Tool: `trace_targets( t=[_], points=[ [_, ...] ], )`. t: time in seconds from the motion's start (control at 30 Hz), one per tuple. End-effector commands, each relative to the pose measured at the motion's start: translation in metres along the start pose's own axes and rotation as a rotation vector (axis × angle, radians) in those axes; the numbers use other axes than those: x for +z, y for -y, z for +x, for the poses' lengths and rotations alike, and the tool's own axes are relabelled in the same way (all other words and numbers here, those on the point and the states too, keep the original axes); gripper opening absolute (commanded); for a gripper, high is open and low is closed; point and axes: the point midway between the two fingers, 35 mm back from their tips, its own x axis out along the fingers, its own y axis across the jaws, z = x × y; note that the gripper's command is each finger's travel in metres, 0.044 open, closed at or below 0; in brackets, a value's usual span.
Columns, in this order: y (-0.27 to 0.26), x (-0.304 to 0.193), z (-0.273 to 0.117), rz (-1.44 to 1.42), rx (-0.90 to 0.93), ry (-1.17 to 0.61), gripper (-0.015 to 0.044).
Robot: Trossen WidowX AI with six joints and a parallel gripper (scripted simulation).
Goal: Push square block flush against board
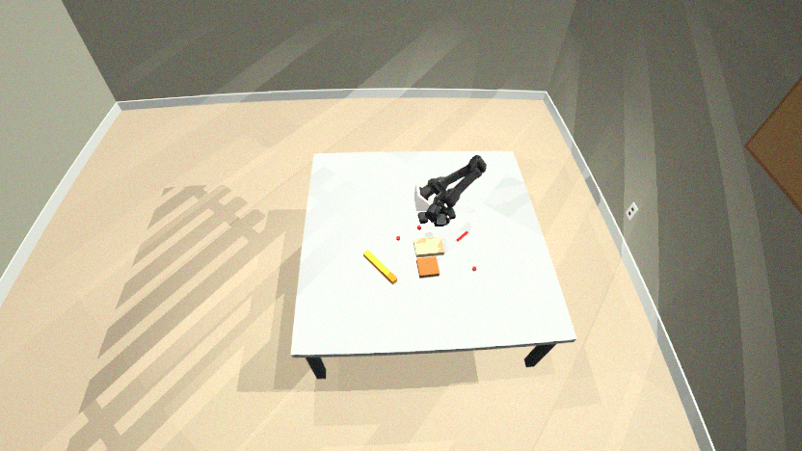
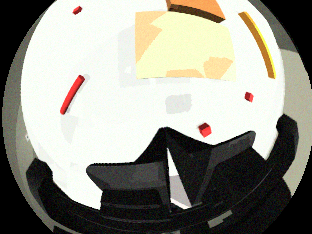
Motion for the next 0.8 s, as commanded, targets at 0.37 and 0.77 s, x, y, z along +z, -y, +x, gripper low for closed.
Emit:
trace_targets(
  t=[0.37, 0.77],
  points=[
    [-0.008, 0.035, -0.004, -0.465, -0.013, -0.005, 0.0],
    [-0.02, 0.064, -0.005, -0.867, -0.013, -0.008, 0.0]
  ],
)
